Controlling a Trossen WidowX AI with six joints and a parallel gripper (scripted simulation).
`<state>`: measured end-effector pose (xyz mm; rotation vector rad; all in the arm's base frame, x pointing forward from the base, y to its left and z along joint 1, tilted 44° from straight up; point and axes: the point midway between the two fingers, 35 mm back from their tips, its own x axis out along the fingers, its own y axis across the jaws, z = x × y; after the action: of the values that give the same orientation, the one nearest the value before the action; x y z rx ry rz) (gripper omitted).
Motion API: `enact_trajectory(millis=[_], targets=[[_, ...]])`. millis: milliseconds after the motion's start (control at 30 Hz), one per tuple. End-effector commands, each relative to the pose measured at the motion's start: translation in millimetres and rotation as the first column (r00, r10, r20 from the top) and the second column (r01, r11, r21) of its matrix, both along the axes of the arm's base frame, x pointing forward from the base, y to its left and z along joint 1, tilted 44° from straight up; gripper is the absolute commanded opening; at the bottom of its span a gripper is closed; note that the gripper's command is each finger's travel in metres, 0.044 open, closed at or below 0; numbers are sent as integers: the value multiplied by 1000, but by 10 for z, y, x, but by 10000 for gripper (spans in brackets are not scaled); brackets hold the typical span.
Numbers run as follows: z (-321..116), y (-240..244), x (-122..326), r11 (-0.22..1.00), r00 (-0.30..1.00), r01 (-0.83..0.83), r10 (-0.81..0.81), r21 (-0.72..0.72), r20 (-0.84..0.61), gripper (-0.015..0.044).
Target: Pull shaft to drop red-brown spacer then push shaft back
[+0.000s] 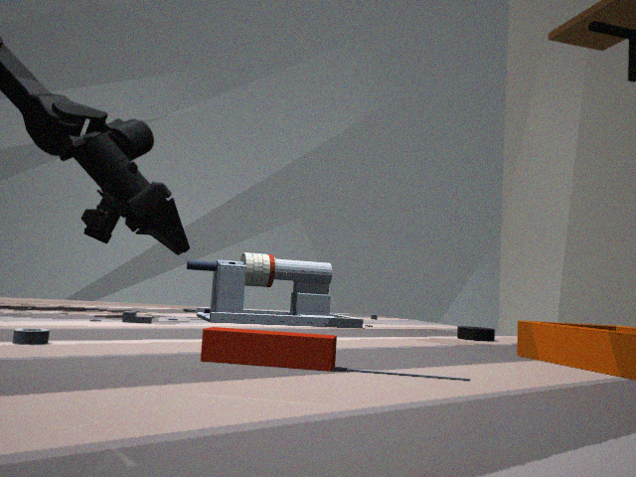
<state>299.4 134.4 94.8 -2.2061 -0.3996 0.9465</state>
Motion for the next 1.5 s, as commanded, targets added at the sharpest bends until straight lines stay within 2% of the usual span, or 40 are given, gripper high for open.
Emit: enact_trajectory(millis=[0,600,1467], targets=[[2,4,12,1000,1000,-4,4,0,2,440],[-4,12,23,1000,1000,-4,4,0,2,440],[-197,221,297,1000,1000,-4,4,1,3,440]])
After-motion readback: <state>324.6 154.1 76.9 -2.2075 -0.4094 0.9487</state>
